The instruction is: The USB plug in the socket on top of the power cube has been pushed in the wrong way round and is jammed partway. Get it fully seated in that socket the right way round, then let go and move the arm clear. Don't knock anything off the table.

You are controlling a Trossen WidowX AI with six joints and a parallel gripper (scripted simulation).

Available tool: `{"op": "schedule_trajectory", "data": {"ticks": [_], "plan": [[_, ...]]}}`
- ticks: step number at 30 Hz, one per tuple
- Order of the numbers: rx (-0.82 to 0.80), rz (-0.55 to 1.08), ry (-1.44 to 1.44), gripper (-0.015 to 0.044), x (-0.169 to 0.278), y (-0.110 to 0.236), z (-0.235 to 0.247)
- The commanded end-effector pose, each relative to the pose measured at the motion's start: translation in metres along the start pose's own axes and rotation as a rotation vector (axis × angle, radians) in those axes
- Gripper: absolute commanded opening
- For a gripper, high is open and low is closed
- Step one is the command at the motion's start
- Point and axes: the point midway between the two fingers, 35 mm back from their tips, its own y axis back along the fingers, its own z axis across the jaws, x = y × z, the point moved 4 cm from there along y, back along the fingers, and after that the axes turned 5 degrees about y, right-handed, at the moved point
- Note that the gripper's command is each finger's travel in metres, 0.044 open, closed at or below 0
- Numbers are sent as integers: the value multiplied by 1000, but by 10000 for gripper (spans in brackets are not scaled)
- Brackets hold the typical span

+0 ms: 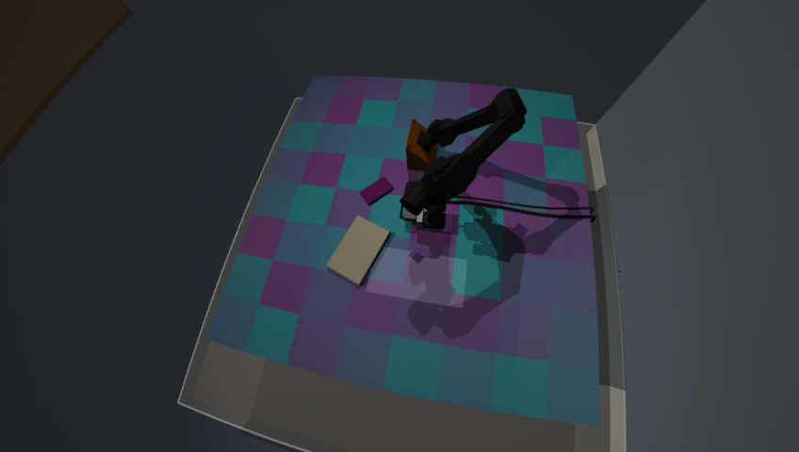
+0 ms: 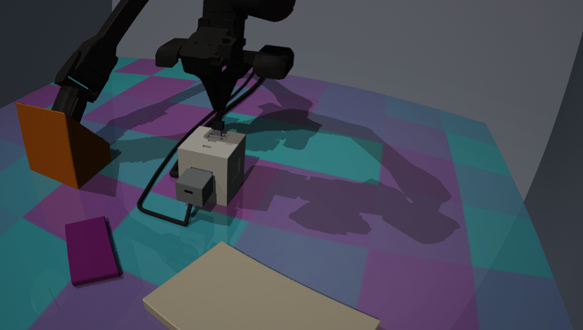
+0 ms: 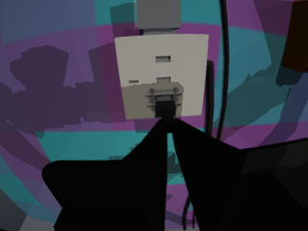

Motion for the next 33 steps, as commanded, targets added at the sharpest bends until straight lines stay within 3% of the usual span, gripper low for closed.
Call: {"op": "schedule_trajectory", "data": {"ticks": [1, 33], "plan": [[-2, 2, -8, 0, 0, -1, -1], [-2, 2, -8, 0, -1, -5, -1]]}}
